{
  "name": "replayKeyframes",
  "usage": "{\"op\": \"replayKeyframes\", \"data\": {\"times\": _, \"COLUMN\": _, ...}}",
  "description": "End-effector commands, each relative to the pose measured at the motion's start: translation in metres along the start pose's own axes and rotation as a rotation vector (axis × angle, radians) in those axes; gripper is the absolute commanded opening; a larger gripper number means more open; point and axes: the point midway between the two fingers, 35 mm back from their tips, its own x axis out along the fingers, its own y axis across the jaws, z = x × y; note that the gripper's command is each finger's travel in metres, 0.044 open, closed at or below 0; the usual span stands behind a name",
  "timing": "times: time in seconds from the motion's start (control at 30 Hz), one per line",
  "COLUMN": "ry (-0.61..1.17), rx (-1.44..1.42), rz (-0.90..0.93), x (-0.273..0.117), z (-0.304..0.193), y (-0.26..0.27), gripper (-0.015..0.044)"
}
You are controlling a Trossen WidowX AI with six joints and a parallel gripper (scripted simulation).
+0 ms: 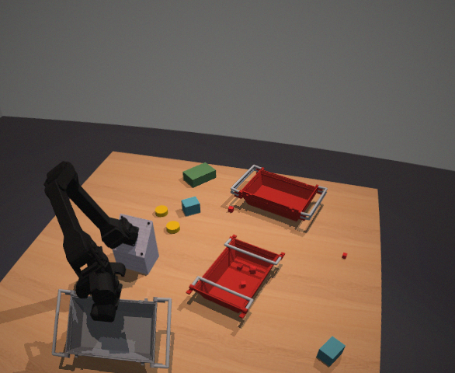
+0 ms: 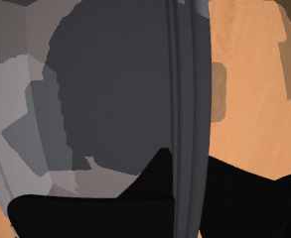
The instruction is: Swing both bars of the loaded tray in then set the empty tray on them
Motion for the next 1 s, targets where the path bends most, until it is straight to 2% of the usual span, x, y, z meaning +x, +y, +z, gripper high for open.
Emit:
{"op": "replayKeyframes", "data": {"times": 0.0, "ry": 0.005, "rx": 0.009, "rz": 0.022, "x": -0.018, "z": -0.002, "y": 0.013, "gripper": 0.0}}
{"op": "replayKeyframes", "data": {"times": 0.53, "ry": 0.006, "rx": 0.009, "rz": 0.024, "x": -0.08, "z": 0.0, "y": 0.036, "gripper": 0.0}}
{"op": "replayKeyframes", "data": {"times": 0.97, "ry": 0.006, "rx": 0.009, "rz": 0.024, "x": -0.083, "z": 0.0, "y": 0.037, "gripper": 0.0}}
